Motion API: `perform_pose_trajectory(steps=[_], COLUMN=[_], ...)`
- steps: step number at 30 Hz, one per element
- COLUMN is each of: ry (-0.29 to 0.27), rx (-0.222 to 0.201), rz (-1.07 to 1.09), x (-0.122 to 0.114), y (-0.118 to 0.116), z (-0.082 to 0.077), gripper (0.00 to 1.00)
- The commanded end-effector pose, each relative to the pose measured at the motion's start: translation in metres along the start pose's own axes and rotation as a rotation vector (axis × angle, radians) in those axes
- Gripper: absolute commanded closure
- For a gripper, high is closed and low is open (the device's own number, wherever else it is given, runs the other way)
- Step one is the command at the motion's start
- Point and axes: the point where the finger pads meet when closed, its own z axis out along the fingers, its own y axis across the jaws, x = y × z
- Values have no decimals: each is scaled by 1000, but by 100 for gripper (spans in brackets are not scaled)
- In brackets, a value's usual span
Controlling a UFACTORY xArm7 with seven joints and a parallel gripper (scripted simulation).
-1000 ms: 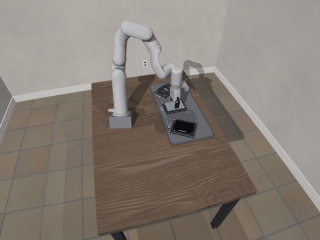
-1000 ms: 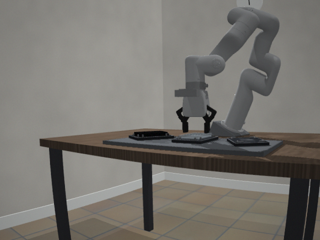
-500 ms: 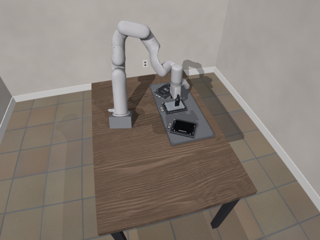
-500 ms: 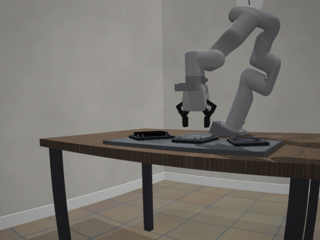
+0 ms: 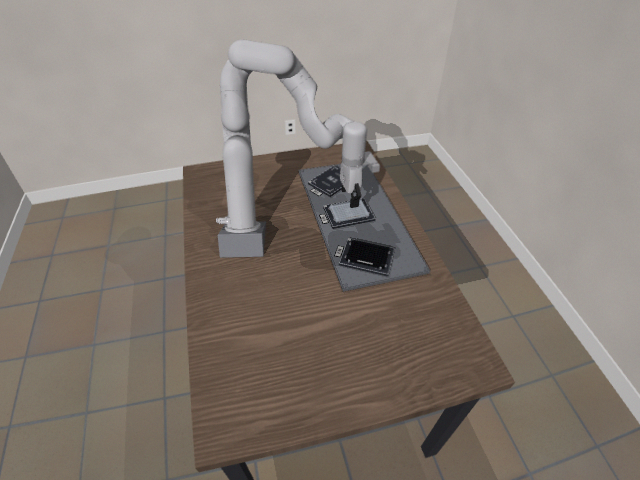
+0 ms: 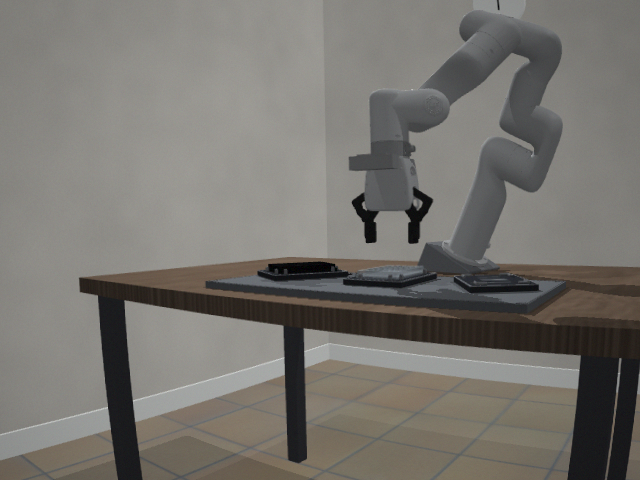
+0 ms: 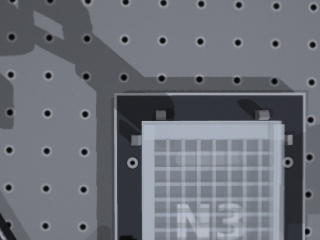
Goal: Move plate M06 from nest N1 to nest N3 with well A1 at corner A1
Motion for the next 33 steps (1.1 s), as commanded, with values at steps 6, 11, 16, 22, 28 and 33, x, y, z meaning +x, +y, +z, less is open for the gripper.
perform_pose_trajectory(steps=[6,11,16,22,28,33], ry=[4,4,4,4,4,4], rx=[-1,-1,-1,-1,-1,-1], rz=[0,0,0,0,0,0], x=[1,1,1,1,1,1], y=[0,0,0,0,0,0], z=[-15,-23,-32,-38,-48,-49], gripper=[0,0,0,0,0,0])
